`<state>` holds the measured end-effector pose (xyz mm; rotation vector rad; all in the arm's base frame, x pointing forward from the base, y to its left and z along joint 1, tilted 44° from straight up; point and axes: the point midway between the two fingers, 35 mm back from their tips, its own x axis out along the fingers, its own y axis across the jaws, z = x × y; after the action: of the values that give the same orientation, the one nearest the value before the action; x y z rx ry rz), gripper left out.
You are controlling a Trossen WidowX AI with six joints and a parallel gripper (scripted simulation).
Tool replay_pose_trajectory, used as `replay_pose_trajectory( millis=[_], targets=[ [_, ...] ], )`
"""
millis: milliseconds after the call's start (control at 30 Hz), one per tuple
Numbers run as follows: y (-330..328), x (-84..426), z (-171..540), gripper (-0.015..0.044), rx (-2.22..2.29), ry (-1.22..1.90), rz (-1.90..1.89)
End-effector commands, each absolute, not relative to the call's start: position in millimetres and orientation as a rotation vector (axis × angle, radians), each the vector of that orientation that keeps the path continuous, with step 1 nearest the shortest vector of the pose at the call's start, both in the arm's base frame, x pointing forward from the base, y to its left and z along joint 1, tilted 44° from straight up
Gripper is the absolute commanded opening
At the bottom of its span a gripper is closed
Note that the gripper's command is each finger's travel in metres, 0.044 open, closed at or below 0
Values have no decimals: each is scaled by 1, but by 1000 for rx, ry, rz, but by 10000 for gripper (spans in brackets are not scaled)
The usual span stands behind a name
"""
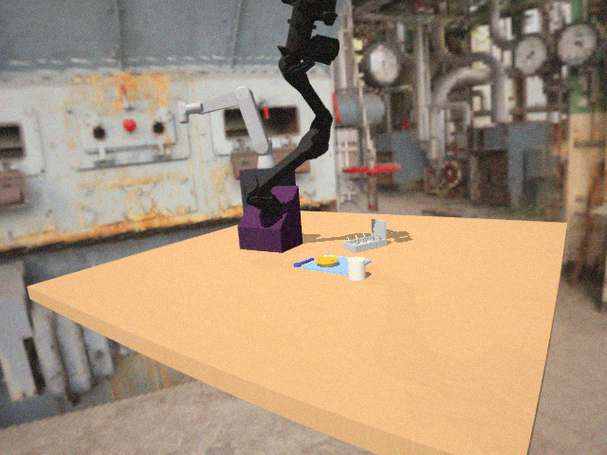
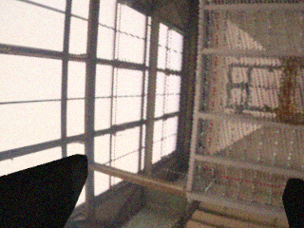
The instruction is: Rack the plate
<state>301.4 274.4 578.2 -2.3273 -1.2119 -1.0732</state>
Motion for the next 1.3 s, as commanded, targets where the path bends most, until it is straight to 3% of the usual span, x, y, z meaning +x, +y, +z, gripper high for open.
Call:
replay_pose_trajectory(
  millis=[0, 433, 1000, 1267],
  targets=[
    [266, 251, 607, 400, -2190, -1242, -1202],
    [223, 113, 664, 400, -1746, -1347, -1433],
    [105, -6, 689, 400, -1120, -1309, -1561],
    [40, -29, 689, 400, -861, -1237, -1530]
  ],
)
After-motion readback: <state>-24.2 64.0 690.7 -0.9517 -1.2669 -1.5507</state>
